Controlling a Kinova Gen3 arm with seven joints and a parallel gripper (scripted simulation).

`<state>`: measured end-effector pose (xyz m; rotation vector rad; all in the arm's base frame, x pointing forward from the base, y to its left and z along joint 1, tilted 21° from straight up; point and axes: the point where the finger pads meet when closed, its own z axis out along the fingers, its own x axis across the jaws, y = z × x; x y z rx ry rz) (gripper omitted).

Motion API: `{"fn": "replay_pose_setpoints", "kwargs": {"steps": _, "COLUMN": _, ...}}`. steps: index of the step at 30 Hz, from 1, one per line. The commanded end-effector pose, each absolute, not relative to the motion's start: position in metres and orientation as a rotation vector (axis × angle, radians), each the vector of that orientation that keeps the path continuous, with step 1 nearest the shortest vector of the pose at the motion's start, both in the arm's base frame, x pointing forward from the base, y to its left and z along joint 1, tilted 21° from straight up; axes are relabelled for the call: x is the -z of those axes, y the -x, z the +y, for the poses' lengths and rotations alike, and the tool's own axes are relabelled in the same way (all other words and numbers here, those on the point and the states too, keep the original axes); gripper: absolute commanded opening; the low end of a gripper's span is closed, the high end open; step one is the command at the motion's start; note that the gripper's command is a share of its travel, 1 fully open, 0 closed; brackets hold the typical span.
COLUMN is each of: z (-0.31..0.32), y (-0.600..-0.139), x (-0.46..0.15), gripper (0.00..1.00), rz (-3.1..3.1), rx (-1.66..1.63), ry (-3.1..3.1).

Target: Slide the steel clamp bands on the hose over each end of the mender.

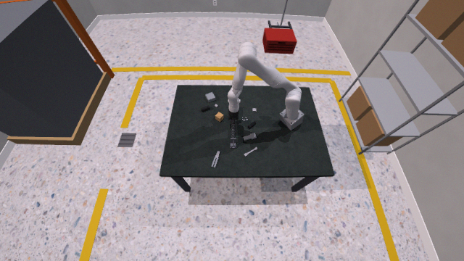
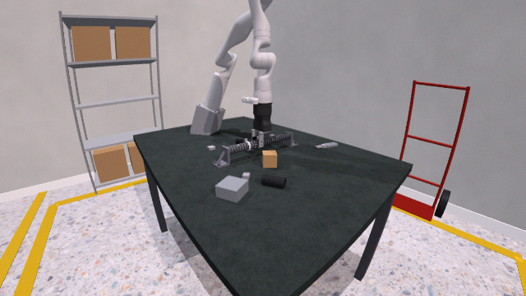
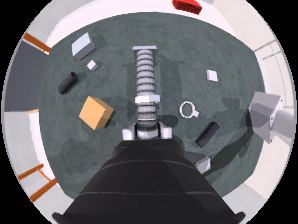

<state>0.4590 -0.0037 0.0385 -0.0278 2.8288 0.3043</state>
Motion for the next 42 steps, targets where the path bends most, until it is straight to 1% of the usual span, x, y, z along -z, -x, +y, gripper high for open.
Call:
{"fn": "replay_pose_setpoints", "kwargs": {"steps": 1, "z": -0.0042, "y": -0.4593, "x": -0.0391, "gripper": 0.75, "rz": 2.827, "rx": -0.304, "ry": 0.027}}
{"fn": "replay_pose_setpoints", "kwargs": {"steps": 2, "z": -0.0042, "y": -0.4593, "x": -0.0391, "gripper": 0.75, "rz": 2.827, "rx": -0.304, "ry": 0.027}}
{"fn": "replay_pose_setpoints", "kwargs": {"steps": 3, "z": -0.0042, "y": -0.4593, "x": -0.0391, "gripper": 1.0, "rz": 2.827, "rx": -0.304, "ry": 0.027}}
{"fn": "replay_pose_setpoints", "kwargs": {"steps": 42, "z": -0.0055, "y": -0.4575, "x": -0.0451, "gripper": 1.0, "rz": 2.827, "rx": -0.304, "ry": 0.027}}
